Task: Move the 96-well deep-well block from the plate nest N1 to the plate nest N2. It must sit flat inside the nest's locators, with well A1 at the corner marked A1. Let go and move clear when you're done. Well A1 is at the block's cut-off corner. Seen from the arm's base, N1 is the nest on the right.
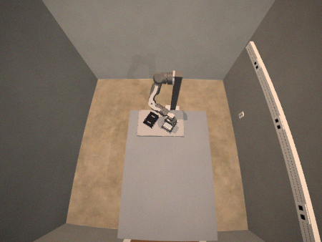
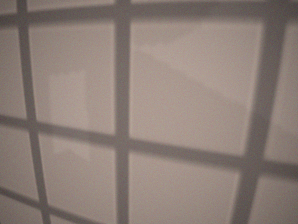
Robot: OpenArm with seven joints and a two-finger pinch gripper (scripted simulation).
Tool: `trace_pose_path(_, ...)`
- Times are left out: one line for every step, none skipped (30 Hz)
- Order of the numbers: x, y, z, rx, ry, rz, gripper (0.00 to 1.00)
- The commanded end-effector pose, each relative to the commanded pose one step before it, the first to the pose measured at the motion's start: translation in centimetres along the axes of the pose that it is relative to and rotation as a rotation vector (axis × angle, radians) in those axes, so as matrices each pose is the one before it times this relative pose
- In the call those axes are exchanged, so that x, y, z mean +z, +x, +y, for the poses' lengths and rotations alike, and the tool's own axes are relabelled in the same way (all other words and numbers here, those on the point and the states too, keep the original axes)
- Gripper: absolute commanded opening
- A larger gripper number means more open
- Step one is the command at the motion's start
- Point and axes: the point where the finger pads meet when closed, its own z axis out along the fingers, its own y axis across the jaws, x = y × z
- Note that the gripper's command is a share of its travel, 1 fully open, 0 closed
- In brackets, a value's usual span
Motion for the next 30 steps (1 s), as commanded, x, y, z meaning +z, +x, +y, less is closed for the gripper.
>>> trace_pose_path(-0.095,0.0503,-0.007,0.00061,0.00102,-0.00106,0.00)
trace_pose_path(0.030,0.0458,-0.038,-0.00047,0.00066,0.00020,0.00)
trace_pose_path(0.000,0.0000,0.000,0.00000,0.00000,0.00000,0.00)
trace_pose_path(0.000,0.0000,0.000,0.00000,0.00000,0.00000,0.00)
trace_pose_path(0.000,0.0000,0.000,0.00000,0.00000,0.00000,0.00)
trace_pose_path(0.000,0.0000,0.000,0.00000,0.00000,0.00000,0.00)
trace_pose_path(0.000,0.0000,0.000,0.00000,0.00000,0.00000,0.00)
trace_pose_path(0.000,0.0000,0.000,0.00000,0.00000,0.00000,0.00)
trace_pose_path(0.000,0.0000,0.000,0.00000,0.00000,0.00000,0.00)
trace_pose_path(0.000,0.0000,0.000,0.00000,0.00000,0.00000,0.00)
trace_pose_path(0.000,0.0000,0.000,0.00000,0.00000,0.00000,0.00)
trace_pose_path(0.000,0.0000,0.000,0.00000,0.00000,0.00000,0.00)
trace_pose_path(0.000,0.0000,0.000,0.00000,0.00000,0.00000,0.00)
trace_pose_path(0.000,0.0000,0.000,0.00000,0.00000,0.00000,0.00)
trace_pose_path(-0.020,-0.0089,-0.003,-0.00035,0.00011,-0.00029,0.00)
trace_pose_path(-0.020,-0.0089,-0.003,-0.00035,0.00011,-0.00029,0.00)
trace_pose_path(-0.020,-0.0089,-0.003,-0.00035,0.00011,-0.00029,0.00)
trace_pose_path(-0.020,-0.0089,-0.003,-0.00035,0.00011,-0.00029,0.00)
trace_pose_path(-0.020,-0.0089,-0.003,-0.00035,0.00011,-0.00029,0.00)
trace_pose_path(0.000,0.0000,0.000,0.00000,0.00000,0.00000,0.00)
trace_pose_path(0.000,0.0000,0.000,0.00000,0.00000,0.00000,0.00)
trace_pose_path(0.000,0.0000,0.000,0.00000,0.00000,0.00000,0.00)
trace_pose_path(0.000,0.0000,0.000,0.00000,0.00000,0.00000,0.00)
trace_pose_path(0.000,0.0000,0.000,0.00000,0.00000,0.00000,0.00)
trace_pose_path(0.000,0.0000,0.000,0.00000,0.00000,0.00000,0.00)
trace_pose_path(0.000,0.0000,0.000,0.00000,0.00000,0.00000,0.00)
trace_pose_path(0.000,0.0000,0.000,0.00000,0.00000,0.00000,0.00)
trace_pose_path(0.000,0.0000,0.000,0.00000,0.00000,0.00000,0.00)
trace_pose_path(0.000,0.0000,0.000,0.00000,0.00000,0.00000,0.00)
trace_pose_path(0.000,0.0000,0.000,0.00000,0.00000,0.00000,0.00)
